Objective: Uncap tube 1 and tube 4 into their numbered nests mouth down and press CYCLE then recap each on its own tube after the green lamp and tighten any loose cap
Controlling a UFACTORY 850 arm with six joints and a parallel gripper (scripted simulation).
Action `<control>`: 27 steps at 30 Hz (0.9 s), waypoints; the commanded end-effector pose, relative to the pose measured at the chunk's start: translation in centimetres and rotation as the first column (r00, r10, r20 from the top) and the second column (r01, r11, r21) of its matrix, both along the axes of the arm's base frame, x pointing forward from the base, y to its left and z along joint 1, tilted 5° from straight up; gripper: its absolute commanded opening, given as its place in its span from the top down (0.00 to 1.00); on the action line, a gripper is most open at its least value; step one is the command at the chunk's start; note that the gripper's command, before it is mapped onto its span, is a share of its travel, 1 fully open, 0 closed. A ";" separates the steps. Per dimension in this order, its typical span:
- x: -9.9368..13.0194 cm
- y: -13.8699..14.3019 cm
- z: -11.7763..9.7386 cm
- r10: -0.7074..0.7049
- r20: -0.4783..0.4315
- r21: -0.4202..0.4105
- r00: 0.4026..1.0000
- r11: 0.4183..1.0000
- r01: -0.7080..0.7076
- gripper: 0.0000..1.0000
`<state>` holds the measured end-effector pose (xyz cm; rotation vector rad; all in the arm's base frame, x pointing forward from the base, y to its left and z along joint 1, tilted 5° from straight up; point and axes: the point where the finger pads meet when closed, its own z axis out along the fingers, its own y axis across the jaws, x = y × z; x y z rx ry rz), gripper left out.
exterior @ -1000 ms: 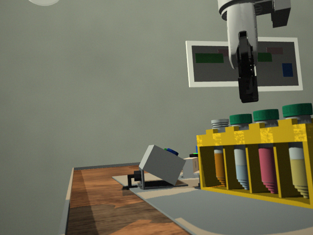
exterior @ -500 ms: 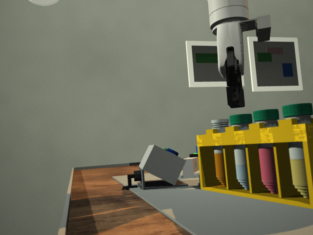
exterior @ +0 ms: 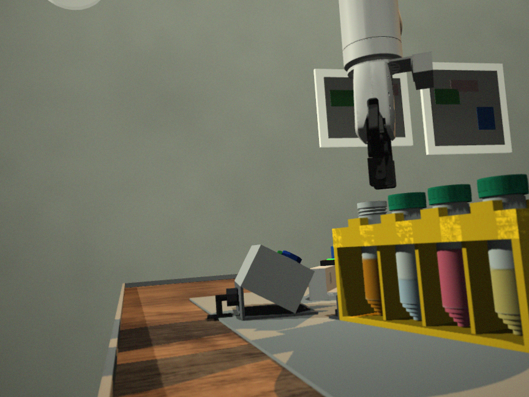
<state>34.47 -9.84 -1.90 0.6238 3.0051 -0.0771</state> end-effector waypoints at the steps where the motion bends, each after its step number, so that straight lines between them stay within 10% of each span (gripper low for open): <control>1: 0.0 -2.8 0.2 0.002 -0.002 -0.001 1.000 1.000 -0.002 0.54; 27: -0.9 -17.0 1.1 0.002 -0.002 -0.002 1.000 1.000 -0.002 0.54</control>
